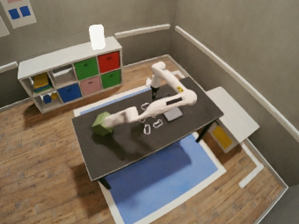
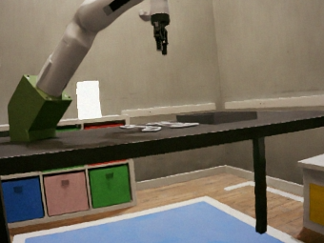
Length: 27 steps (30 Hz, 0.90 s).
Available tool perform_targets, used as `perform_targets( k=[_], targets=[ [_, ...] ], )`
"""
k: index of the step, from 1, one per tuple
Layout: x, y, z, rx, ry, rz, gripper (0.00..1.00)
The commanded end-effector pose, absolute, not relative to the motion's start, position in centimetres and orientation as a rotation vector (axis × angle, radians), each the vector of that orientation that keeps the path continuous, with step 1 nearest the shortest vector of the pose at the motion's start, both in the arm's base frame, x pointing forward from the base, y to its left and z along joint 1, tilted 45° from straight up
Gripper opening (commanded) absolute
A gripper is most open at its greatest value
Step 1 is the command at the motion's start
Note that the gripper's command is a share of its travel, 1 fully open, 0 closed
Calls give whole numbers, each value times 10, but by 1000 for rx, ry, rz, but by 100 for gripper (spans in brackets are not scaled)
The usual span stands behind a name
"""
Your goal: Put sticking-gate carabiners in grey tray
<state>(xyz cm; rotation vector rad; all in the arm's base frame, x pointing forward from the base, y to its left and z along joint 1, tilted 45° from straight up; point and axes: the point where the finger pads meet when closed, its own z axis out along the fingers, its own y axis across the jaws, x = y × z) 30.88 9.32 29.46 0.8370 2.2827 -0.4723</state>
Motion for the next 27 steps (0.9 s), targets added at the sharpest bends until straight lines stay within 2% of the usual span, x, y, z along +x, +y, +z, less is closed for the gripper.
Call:
perform_targets(
  k=[1,2,18,19,27],
  targets=[
    [310,92,295,834,2285,-477,100],
    [309,94,295,518,2406,-600,100],
    [309,94,295,437,2430,-631,100],
    [307,95,295,100,2506,-750,100],
    [307,95,295,15,2519,-779,100]
  ],
)
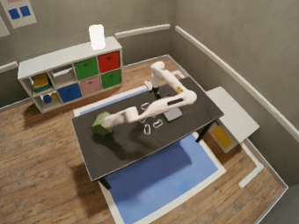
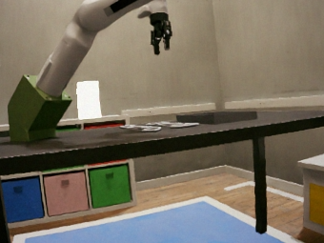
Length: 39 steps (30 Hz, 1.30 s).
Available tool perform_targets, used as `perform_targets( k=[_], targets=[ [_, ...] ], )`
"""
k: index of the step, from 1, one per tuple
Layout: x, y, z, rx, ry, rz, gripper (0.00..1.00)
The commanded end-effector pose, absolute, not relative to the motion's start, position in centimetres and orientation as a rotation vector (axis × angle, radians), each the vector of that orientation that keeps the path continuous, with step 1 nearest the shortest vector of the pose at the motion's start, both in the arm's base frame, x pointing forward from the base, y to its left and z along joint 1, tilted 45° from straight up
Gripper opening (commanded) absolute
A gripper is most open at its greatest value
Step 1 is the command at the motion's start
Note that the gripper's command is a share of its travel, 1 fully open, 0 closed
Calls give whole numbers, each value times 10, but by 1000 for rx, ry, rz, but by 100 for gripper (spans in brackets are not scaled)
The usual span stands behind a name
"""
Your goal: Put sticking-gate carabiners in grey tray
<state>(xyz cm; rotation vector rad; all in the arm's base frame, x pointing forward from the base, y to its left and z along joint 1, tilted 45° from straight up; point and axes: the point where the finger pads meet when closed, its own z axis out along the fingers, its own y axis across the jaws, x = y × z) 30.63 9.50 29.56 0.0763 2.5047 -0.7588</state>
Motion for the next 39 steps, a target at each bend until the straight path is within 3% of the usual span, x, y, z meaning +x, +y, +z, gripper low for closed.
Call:
perform_targets(
  k=[1,25,26,39],
  targets=[
    [307,95,295,15,2519,-779,100],
    [306,96,294,-202,2541,-850,100],
    [337,98,243,-188,2545,-844,100],
    [337,98,243,-188,2545,-844,100]
  ],
)
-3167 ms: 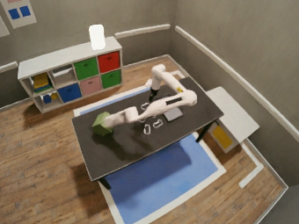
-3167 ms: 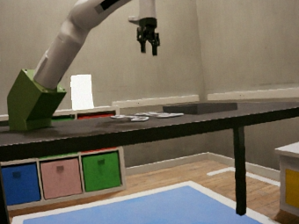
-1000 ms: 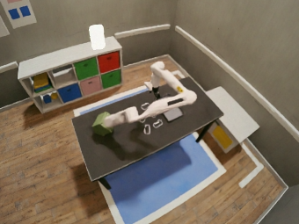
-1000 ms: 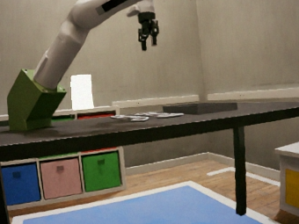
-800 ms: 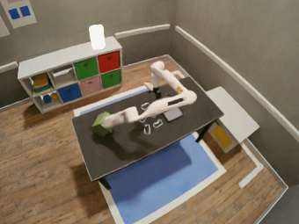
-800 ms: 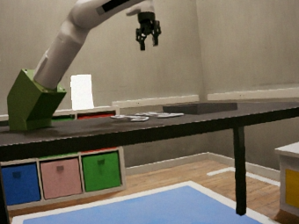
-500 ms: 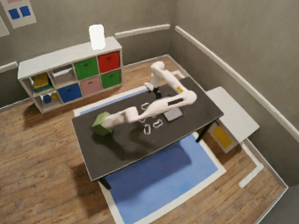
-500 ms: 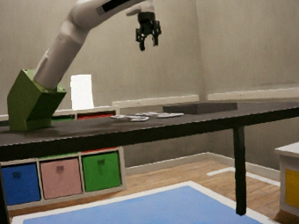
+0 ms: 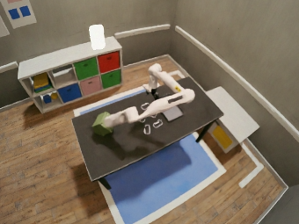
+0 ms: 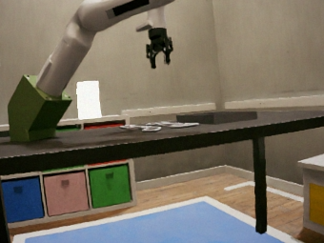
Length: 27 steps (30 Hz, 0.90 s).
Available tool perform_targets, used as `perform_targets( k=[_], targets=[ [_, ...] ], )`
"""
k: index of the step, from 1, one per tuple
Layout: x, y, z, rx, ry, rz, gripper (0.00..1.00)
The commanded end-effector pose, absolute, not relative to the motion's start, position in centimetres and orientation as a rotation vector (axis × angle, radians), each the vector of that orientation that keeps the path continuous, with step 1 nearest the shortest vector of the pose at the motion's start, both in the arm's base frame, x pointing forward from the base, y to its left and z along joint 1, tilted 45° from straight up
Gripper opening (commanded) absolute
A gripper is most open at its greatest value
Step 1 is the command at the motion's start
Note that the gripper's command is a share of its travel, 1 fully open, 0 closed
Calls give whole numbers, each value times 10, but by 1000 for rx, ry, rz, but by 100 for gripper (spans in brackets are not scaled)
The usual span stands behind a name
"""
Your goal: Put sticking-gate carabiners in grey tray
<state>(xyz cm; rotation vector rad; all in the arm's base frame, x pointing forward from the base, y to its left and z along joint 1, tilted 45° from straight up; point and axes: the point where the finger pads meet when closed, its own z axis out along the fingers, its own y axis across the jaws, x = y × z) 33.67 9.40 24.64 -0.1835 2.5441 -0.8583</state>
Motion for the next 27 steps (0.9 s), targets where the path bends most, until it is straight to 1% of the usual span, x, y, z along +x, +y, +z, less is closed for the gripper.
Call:
perform_targets(
  k=[1,3,4,20,21,27],
  targets=[
    [337,98,243,-188,2545,-844,100],
    [337,98,243,-188,2545,-844,100],
    [368,99,196,-185,2544,-857,100],
    [368,99,196,-185,2544,-857,100],
    [398,101,148,-198,2541,-857,100],
    [398,101,148,-198,2541,-857,100]
  ],
)
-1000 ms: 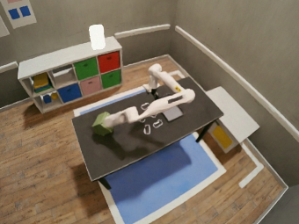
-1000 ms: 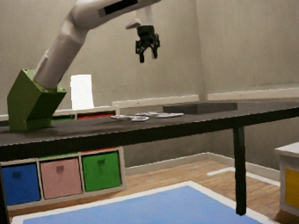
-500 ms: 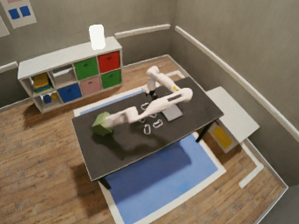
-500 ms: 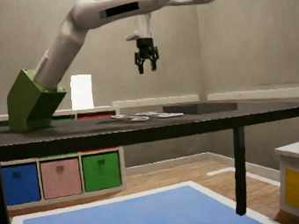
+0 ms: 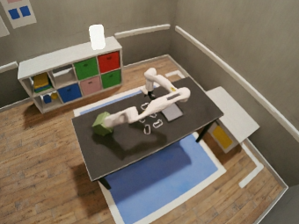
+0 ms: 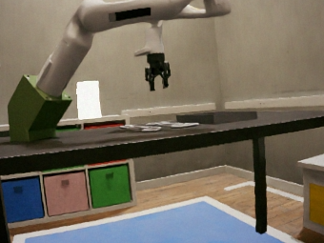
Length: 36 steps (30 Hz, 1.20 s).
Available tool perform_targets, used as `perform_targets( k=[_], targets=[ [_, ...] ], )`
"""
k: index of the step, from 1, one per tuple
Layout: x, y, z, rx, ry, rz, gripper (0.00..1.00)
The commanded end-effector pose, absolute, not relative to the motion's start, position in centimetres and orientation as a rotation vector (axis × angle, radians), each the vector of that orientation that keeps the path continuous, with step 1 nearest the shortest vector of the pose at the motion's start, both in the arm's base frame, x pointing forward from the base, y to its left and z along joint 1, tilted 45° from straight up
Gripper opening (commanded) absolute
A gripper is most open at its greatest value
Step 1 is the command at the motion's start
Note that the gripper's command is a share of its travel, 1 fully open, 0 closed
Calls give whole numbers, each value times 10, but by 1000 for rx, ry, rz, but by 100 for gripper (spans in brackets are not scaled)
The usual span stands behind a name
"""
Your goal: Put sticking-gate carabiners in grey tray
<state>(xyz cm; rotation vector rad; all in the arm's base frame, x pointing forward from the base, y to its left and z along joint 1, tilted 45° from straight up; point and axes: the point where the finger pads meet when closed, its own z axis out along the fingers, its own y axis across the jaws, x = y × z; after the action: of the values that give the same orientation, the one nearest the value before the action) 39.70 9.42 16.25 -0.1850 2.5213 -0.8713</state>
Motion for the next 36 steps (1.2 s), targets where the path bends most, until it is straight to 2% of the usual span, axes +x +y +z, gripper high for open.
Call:
perform_targets(
  k=[1,10,11,27,28,36],
  targets=[
    [398,101,148,-198,2541,-857,100],
    [398,101,148,-198,2541,-857,100],
    [414,105,121,-202,2541,-852,100],
    [414,105,121,-202,2541,-852,100],
    [428,89,100,-204,2540,-866,100],
    [428,89,100,-204,2540,-866,100]
  ],
)
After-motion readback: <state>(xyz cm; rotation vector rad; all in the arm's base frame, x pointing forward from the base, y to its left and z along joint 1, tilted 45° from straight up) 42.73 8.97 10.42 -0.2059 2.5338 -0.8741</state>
